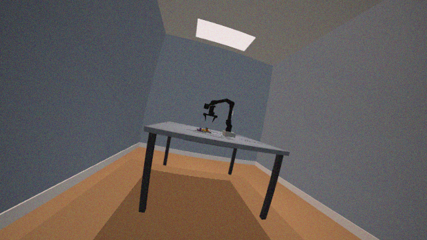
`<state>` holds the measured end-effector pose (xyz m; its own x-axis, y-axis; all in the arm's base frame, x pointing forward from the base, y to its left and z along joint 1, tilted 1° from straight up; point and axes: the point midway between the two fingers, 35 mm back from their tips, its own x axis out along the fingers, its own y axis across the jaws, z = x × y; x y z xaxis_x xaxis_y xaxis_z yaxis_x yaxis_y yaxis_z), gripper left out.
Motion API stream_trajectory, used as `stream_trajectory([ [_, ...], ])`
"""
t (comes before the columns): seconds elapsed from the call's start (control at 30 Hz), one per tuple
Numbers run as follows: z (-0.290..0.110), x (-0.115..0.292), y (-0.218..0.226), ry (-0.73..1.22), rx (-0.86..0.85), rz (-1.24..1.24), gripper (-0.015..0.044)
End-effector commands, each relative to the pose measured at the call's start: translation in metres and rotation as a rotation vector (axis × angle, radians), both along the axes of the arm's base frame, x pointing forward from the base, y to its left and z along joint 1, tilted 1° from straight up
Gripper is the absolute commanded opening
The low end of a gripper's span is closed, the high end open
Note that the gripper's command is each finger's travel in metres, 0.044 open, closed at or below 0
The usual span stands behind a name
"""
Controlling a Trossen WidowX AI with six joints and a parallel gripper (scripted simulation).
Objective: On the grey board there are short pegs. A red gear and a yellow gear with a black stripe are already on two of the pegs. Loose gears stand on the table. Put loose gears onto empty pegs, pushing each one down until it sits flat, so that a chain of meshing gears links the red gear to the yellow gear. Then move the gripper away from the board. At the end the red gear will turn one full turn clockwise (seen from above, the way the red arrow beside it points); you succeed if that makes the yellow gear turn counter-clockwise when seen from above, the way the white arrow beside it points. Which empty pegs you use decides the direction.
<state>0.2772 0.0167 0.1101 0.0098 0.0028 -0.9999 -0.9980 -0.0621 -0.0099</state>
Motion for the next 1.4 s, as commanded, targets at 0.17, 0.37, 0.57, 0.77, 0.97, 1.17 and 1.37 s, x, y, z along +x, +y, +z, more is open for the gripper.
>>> stream_trajectory([
  [0.17, 0.001, 0.0, 0.0, 0.0, 0.0, 0.003, 0.044],
  [0.37, 0.001, 0.0, 0.0, 0.0, 0.0, 0.003, 0.044],
  [0.57, 0.001, 0.0, 0.0, 0.0, 0.0, 0.003, 0.044],
  [0.77, 0.001, 0.0, 0.0, 0.0, 0.0, 0.003, 0.044],
  [0.97, 0.001, 0.0, 0.0, 0.0, 0.0, 0.003, 0.044],
  [1.17, 0.006, 0.001, 0.034, -0.001, 0.003, 0.003, 0.044],
  [1.37, 0.02, -0.015, 0.118, -0.001, 0.011, 0.003, 0.044],
])
